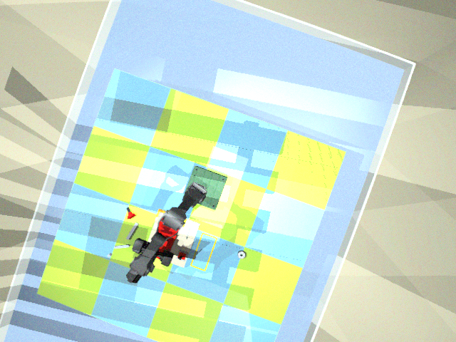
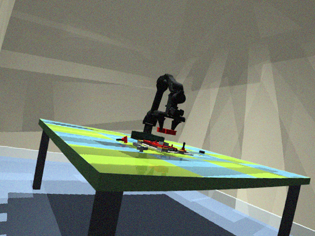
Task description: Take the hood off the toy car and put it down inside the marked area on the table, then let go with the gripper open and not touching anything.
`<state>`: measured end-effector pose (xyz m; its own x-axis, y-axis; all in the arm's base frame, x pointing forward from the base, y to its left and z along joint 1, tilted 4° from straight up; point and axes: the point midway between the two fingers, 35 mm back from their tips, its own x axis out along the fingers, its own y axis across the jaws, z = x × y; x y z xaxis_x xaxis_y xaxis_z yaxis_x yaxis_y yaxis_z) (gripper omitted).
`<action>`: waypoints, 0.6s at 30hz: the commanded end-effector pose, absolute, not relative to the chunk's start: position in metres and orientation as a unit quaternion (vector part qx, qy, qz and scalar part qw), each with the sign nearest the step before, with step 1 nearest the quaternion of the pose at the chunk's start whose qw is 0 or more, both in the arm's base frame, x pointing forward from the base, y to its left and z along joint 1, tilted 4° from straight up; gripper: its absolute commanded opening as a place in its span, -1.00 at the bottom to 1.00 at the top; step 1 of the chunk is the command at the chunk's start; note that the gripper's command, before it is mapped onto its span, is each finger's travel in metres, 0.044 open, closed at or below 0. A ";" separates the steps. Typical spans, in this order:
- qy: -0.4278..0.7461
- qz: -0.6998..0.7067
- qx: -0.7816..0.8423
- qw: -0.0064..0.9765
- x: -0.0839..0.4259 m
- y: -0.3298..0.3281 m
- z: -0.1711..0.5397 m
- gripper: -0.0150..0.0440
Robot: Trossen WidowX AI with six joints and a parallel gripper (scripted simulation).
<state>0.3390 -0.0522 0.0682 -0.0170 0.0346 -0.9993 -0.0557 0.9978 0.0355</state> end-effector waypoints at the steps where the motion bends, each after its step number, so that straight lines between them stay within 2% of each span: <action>1: 0.712 0.032 -0.007 0.701 0.339 -0.052 0.068 -0.49; 18: 0.712 0.031 -0.011 0.702 0.341 0.002 0.073 -0.49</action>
<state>0.3420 -0.0071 0.0724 -0.0113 0.0290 -0.9995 -0.0622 0.9976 0.0296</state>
